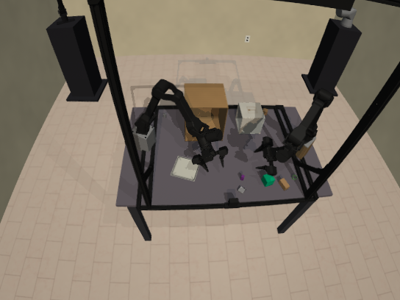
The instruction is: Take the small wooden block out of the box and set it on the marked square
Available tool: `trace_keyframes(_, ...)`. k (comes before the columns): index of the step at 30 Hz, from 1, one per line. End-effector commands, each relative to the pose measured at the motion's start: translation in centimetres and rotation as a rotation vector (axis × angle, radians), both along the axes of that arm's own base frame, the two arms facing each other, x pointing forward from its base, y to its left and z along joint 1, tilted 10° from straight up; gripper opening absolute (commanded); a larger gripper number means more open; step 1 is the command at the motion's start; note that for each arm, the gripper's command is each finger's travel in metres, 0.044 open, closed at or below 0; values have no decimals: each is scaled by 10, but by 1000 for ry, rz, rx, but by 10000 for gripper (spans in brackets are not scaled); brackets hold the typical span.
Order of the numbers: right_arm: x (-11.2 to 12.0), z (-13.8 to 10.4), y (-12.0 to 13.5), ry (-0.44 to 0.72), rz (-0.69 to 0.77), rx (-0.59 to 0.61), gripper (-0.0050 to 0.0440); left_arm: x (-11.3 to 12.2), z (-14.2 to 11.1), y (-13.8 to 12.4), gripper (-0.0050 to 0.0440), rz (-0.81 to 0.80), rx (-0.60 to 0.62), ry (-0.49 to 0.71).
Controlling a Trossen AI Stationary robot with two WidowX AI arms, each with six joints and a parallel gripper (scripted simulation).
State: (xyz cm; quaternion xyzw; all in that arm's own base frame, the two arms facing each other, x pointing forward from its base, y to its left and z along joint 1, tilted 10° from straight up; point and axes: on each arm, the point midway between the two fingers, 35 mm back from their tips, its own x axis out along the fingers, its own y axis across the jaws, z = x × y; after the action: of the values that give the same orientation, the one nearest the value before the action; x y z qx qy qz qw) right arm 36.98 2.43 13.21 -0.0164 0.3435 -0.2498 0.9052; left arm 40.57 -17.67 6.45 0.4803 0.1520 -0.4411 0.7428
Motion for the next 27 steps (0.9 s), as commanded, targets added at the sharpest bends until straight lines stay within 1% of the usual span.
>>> trace_keyframes(1, 3, 5, -28, -110, -81, -21, 400, -9, -1, 15, 400, 211, -83, 43)
trace_keyframes(3, 3, 5, -28, -110, -81, -21, 400, -9, -1, 15, 400, 211, -83, 43)
trace_keyframes(4, 8, 11, -33, -168, -102, -14, 400, -11, -2, 19, 400, 265, -115, 66)
trace_keyframes(5, 3, 9, -48, -176, -150, -38, 400, -16, -5, 27, 400, 345, -146, 83)
trace_keyframes(12, -6, 16, -90, -315, -300, -76, 400, -33, -12, 50, 400, 622, -298, 151)
trace_keyframes(18, -20, 23, -123, -425, -431, -111, 400, -49, -18, 71, 400, 838, -435, 183)
trace_keyframes(20, -20, 23, -123, -425, -431, -111, 400, -49, -18, 71, 400, 838, -435, 183)
trace_keyframes(21, -21, 29, -128, -479, -456, -107, 400, -52, -19, 74, 400, 873, -459, 187)
trace_keyframes(22, -32, 27, -140, -482, -504, -132, 400, -58, -21, 82, 400, 953, -517, 195)
trace_keyframes(27, -51, 32, -163, -567, -613, -162, 400, -73, -25, 99, 400, 1114, -647, 203)
